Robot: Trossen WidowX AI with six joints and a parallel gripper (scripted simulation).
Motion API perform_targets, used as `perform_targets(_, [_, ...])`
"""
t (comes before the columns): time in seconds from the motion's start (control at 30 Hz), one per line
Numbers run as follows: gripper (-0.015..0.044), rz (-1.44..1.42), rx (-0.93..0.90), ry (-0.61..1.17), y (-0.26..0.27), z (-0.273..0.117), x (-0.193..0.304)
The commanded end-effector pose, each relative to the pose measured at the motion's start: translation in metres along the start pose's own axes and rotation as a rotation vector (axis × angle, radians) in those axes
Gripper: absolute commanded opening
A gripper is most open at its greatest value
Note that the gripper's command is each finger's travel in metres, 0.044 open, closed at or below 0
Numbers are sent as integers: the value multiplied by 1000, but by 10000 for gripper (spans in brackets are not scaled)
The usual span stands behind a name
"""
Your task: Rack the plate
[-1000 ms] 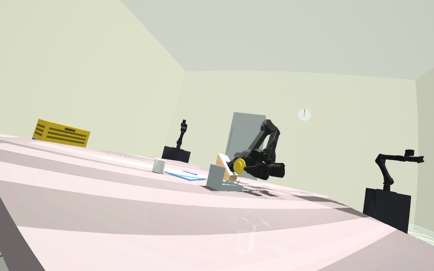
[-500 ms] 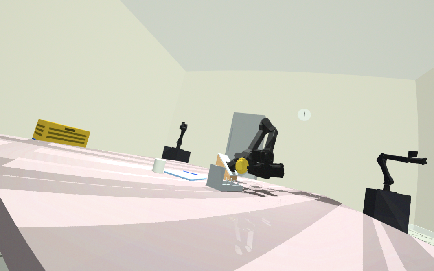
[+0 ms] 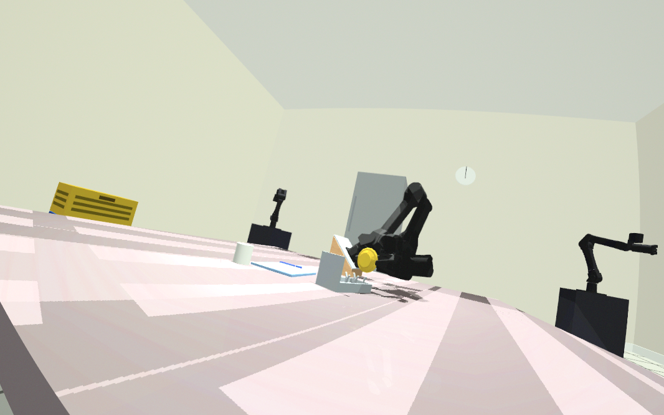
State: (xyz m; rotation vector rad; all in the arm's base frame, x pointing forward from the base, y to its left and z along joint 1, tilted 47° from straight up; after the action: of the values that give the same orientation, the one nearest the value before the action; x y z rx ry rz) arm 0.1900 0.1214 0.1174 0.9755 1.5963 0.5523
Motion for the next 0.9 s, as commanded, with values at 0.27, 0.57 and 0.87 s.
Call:
perform_targets(0.27, [0, 2, -1, 0, -3, 18, 10])
perform_targets(0.57, [0, 9, -3, 0, -4, 27, 10])
perform_targets(0.87, [0, 20, -6, 0, -8, 31, 28])
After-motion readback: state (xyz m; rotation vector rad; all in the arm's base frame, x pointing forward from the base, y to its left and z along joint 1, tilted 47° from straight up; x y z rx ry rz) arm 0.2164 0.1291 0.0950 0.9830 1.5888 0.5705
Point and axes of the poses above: the point midway between the two fingers, 35 mm back from their tips, its own z axis out along the fingers, its own y axis across the jaws, x = y × z, the point moved 3 cm from there along -z, back along the fingers, and after that the axes turned 8 degrees about z, right-handed, at the moved point
